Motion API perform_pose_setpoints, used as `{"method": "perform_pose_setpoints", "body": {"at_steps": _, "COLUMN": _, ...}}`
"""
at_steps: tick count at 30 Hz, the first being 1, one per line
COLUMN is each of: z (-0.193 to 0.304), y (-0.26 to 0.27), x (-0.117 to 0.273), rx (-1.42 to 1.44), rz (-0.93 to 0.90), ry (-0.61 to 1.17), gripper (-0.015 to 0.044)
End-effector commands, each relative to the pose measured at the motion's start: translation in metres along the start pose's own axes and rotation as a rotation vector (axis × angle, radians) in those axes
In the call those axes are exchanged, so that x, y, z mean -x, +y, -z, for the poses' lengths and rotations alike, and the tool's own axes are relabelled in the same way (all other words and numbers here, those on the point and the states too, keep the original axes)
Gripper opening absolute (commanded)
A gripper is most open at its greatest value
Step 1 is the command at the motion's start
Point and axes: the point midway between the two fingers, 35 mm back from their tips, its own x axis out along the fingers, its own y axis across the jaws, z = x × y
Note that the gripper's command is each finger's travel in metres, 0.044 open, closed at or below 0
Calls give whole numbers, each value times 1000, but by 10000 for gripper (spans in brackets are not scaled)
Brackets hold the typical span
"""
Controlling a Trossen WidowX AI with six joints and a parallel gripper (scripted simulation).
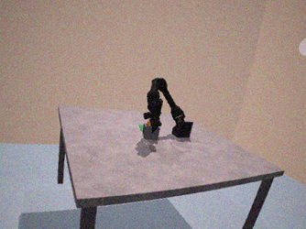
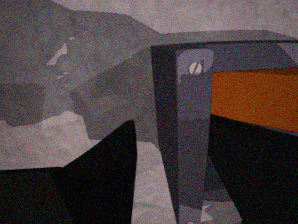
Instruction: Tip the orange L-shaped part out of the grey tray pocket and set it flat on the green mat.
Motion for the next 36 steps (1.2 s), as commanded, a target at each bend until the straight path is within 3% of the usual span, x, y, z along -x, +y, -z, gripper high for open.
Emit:
{"method": "perform_pose_setpoints", "body": {"at_steps": 1, "z": -3, "y": 2, "x": 23, "rx": -7, "rz": -13, "ry": -3, "gripper": 180}}
{"method": "perform_pose_setpoints", "body": {"at_steps": 7, "z": 0, "y": -10, "x": 92, "rx": -7, "rz": -12, "ry": -1, "gripper": 180}}
{"method": "perform_pose_setpoints", "body": {"at_steps": 34, "z": -1, "y": -6, "x": 89, "rx": -1, "rz": -22, "ry": -18, "gripper": 180}}
{"method": "perform_pose_setpoints", "body": {"at_steps": 36, "z": -2, "y": -9, "x": 89, "rx": 45, "rz": -21, "ry": -18, "gripper": 233}}
